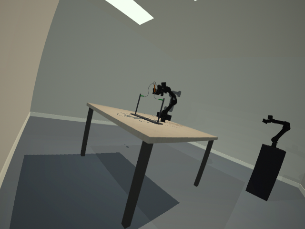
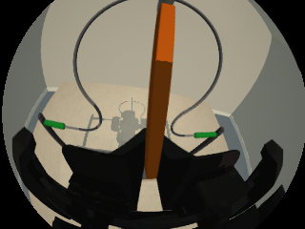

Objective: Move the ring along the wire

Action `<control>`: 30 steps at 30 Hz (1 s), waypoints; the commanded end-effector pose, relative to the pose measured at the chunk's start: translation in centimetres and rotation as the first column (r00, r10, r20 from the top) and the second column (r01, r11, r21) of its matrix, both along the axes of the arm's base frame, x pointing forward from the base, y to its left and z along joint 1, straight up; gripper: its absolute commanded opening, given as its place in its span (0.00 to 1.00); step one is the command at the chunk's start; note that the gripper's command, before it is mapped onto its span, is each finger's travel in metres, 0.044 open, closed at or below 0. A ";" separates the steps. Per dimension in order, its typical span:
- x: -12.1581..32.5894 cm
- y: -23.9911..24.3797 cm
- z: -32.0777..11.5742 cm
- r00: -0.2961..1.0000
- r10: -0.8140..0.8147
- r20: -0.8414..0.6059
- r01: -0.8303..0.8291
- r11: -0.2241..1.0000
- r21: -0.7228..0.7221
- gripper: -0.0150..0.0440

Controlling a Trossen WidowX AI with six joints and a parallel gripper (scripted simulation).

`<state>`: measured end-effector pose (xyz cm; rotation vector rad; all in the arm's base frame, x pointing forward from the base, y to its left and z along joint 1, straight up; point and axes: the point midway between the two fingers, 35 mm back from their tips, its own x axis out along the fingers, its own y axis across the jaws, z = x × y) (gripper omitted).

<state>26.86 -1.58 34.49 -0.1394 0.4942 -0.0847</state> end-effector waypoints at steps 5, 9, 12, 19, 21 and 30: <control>0.0 -0.4 0.0 1.000 -0.003 0.007 0.004 0.993 -0.115 0.00; 0.0 -0.6 0.0 1.000 -0.003 0.011 0.005 0.986 -0.169 0.00; 0.0 -0.7 0.0 1.000 -0.003 0.014 0.006 0.978 -0.210 0.00; 0.0 -1.0 0.1 1.000 -0.003 0.022 0.009 0.953 -0.303 0.00; 0.0 -1.1 0.2 1.000 -0.002 0.024 0.010 0.944 -0.329 0.00; 0.1 -1.5 0.4 0.999 0.000 0.032 0.015 0.896 -0.444 0.00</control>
